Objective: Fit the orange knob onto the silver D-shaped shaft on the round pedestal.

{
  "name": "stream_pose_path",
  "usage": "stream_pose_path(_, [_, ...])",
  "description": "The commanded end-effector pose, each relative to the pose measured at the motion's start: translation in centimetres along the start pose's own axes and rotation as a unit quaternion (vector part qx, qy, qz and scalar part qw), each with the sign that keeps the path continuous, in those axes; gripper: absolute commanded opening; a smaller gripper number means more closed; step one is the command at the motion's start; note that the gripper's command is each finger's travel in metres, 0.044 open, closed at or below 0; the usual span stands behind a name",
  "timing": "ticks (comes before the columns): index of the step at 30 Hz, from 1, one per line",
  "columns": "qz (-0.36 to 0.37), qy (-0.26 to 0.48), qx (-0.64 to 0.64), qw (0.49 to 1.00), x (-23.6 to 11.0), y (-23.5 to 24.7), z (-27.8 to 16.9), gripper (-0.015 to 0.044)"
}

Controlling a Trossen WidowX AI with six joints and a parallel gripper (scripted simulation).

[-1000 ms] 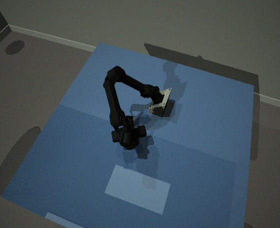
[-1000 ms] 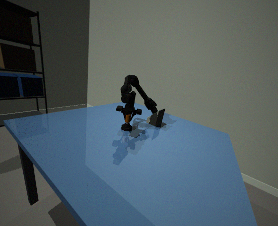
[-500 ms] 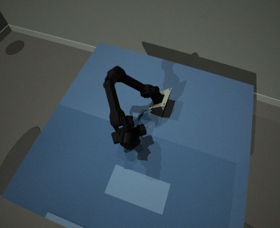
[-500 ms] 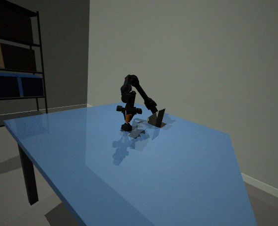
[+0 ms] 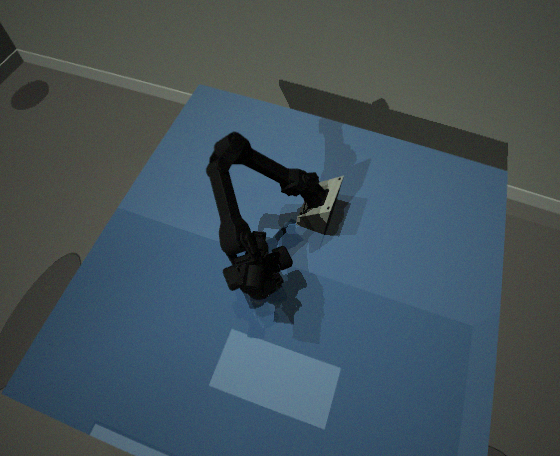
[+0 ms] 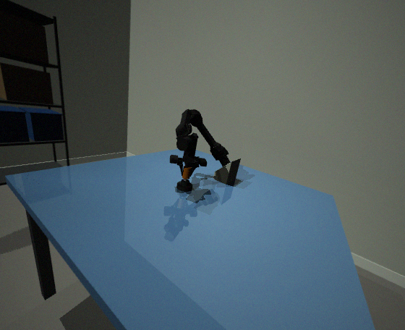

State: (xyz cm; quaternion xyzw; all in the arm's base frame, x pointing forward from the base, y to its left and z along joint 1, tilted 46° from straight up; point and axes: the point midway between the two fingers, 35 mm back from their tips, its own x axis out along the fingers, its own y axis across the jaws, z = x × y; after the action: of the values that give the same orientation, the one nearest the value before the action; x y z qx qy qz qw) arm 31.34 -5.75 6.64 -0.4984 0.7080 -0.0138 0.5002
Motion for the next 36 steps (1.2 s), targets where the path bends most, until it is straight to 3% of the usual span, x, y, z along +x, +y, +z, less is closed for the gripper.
stream_pose_path(1, [-0.001, 0.001, -0.002, 1.0, 0.12, 0.0, -0.06, 0.0])
stream_pose_path(17, [-0.001, 0.001, -0.002, 1.0, -0.33, -0.09, -0.03, 0.0])
stream_pose_path(25, [-0.001, 0.001, -0.103, 0.995, -0.15, -0.2, 0.07, 0.0])
stream_pose_path(36, [-0.001, 0.001, -0.106, 0.994, -0.03, -0.04, -0.05, 0.0])
